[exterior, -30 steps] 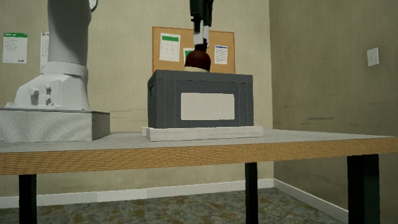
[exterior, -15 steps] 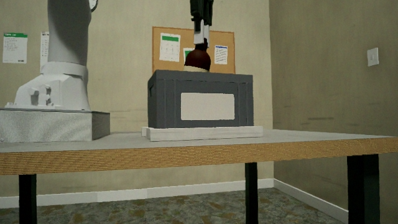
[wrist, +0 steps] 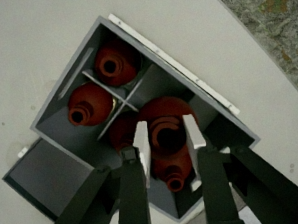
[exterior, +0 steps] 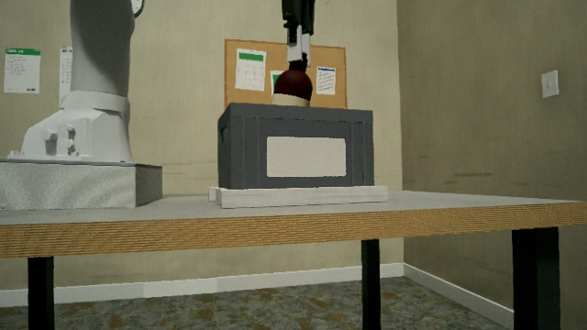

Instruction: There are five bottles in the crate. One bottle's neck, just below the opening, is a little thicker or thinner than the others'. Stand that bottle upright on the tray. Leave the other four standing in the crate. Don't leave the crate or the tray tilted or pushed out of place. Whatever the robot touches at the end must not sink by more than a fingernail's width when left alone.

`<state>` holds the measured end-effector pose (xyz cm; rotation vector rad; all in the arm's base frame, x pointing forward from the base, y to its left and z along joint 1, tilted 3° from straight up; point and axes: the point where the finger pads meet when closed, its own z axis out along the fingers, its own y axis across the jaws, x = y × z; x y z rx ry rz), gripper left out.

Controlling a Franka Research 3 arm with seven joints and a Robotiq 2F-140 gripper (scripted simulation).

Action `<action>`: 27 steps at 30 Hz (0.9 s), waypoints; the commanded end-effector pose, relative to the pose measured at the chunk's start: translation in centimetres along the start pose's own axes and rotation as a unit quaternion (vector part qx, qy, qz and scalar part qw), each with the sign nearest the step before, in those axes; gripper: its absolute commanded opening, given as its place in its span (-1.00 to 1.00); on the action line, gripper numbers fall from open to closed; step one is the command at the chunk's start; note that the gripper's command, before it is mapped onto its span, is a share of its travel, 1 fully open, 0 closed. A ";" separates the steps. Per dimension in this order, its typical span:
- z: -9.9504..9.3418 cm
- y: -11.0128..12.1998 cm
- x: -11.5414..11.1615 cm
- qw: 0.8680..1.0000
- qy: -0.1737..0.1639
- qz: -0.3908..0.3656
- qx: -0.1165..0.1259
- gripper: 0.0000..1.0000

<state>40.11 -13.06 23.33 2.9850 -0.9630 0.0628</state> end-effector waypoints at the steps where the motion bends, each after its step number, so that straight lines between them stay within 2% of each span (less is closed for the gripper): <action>1: -0.7 -0.1 0.1 1.000 0.002 0.002 0.002 -0.80; 27: -3.2 -0.1 0.0 1.000 0.002 0.002 0.002 -0.80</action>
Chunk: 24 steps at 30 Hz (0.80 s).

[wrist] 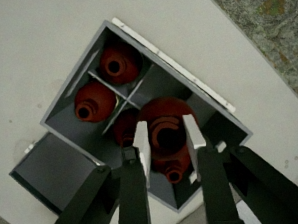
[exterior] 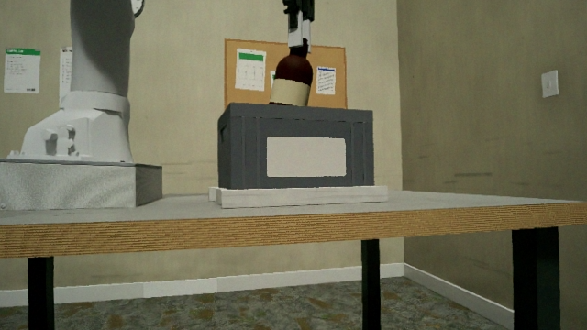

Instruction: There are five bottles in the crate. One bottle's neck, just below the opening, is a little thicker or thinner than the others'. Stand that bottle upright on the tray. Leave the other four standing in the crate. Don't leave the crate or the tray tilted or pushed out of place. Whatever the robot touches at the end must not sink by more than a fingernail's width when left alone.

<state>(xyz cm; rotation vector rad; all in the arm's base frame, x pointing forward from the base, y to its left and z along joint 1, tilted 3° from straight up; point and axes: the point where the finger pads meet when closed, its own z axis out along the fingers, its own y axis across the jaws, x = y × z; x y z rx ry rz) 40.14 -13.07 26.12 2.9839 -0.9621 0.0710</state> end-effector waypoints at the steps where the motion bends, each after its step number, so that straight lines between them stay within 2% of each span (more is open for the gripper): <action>1: -0.4 -0.1 -0.1 1.000 -0.001 0.002 0.001 -0.80; 24: -0.9 -0.1 -0.1 1.000 -0.001 0.002 0.001 -0.80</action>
